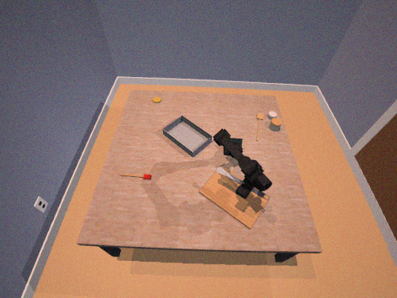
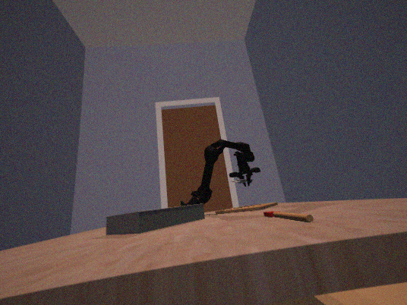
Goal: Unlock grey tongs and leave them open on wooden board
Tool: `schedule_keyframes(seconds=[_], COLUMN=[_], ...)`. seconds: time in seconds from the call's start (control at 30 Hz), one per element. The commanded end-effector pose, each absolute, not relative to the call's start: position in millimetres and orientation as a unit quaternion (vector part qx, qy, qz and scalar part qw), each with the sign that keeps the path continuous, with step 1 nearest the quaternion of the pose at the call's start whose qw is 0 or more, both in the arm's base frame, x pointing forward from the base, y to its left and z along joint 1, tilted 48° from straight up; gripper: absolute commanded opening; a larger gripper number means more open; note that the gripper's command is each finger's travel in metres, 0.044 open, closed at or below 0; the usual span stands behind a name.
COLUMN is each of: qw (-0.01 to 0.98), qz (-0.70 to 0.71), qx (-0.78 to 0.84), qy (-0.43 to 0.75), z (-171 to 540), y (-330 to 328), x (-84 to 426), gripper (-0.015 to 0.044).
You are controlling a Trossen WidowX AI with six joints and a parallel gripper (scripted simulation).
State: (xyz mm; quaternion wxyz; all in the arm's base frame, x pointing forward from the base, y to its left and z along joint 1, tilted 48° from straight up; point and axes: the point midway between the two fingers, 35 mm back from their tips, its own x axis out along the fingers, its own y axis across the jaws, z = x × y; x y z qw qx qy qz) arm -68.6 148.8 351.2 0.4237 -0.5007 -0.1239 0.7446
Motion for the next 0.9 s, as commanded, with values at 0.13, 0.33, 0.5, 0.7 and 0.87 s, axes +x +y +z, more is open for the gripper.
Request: schedule_keyframes(seconds=[0.13,0.33,0.5,0.7,0.87], qw=[0.432,0.432,0.432,0.431,0.431], qz=[0.73,0.73,0.73,0.73,0.73], qx=[-0.518,-0.518,-0.519,-0.52,-0.52], qy=[-0.109,-0.109,-0.107,-0.106,-0.105], z=[350.9,349.3,344.6,338.6,333.6], y=[151.9,153.5,158.4,164.8,170.4], x=[-65.1,-66.0,-68.4,-71.1,-72.8], gripper=[-0.015,-0.015,-0.015,-0.015,-0.015])
